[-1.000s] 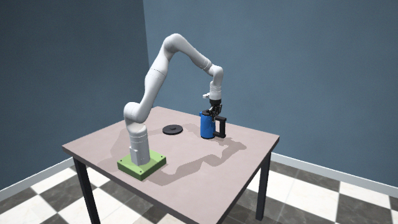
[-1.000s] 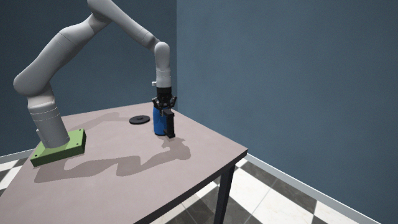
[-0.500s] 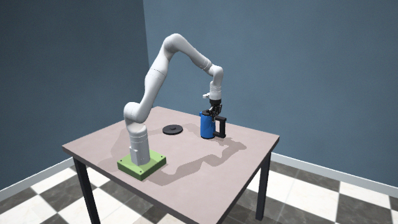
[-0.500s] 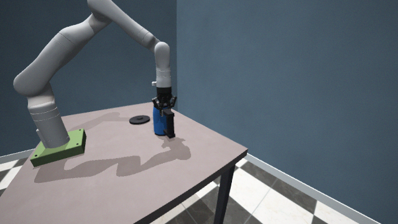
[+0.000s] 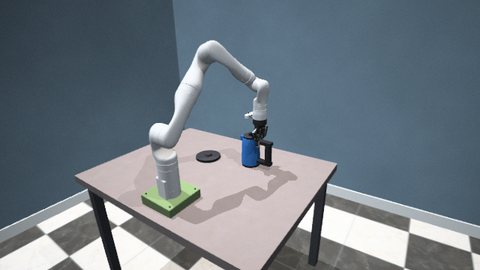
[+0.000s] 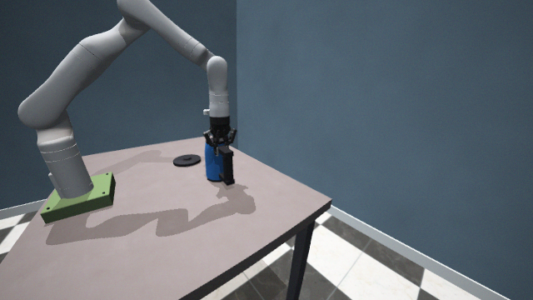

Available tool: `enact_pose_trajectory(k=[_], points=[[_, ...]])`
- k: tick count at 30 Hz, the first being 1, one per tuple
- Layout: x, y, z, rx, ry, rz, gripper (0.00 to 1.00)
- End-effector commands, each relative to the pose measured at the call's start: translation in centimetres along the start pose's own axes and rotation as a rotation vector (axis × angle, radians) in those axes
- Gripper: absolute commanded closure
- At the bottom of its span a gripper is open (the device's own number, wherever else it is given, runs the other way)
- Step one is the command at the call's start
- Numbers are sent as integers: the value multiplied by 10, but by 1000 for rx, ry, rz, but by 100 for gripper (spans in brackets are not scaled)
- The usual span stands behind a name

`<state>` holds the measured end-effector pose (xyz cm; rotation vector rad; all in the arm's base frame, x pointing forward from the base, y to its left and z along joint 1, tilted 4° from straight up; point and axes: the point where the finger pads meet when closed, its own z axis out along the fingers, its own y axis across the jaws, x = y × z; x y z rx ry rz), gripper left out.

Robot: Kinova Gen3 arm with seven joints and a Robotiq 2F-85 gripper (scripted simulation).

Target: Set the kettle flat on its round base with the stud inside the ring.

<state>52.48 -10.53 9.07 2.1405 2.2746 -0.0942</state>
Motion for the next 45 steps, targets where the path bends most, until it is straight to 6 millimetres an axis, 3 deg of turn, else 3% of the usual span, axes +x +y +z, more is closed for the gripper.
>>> enact_pose_trajectory(k=[1,23,45], points=[[0,0,-1,-1,0,0,100],[0,0,-4,-1,0,0,100],[0,0,-35,-1,0,0,100]])
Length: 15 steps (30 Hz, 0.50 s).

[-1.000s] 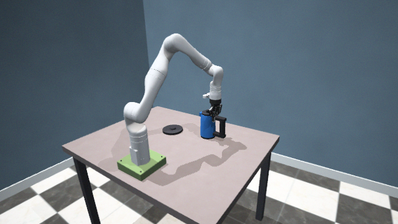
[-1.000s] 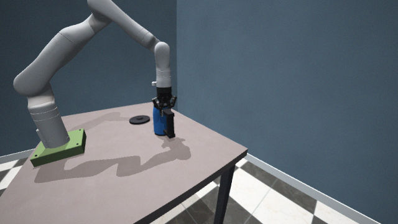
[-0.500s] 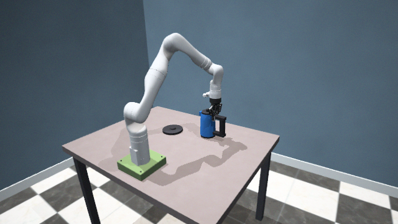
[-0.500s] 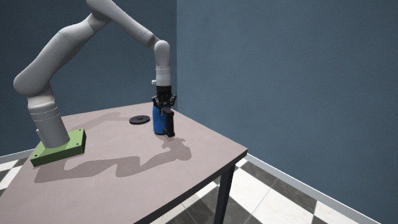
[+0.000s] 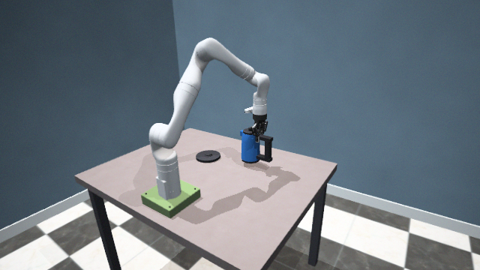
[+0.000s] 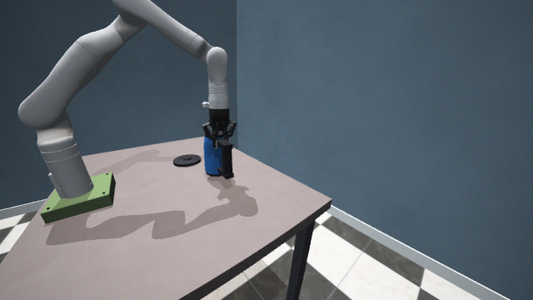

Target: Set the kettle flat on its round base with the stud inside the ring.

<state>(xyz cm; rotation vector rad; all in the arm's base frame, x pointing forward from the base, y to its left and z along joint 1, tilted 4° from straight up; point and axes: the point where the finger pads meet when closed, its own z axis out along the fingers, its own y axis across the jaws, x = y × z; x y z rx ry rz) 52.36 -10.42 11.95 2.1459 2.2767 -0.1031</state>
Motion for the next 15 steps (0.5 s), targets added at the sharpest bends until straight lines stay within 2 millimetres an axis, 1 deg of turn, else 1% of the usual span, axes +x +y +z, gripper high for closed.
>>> enact_pose_trajectory(k=[1,15], points=[[0,2,-8,-9,0,-1,100],[0,2,-18,-9,0,-1,100]])
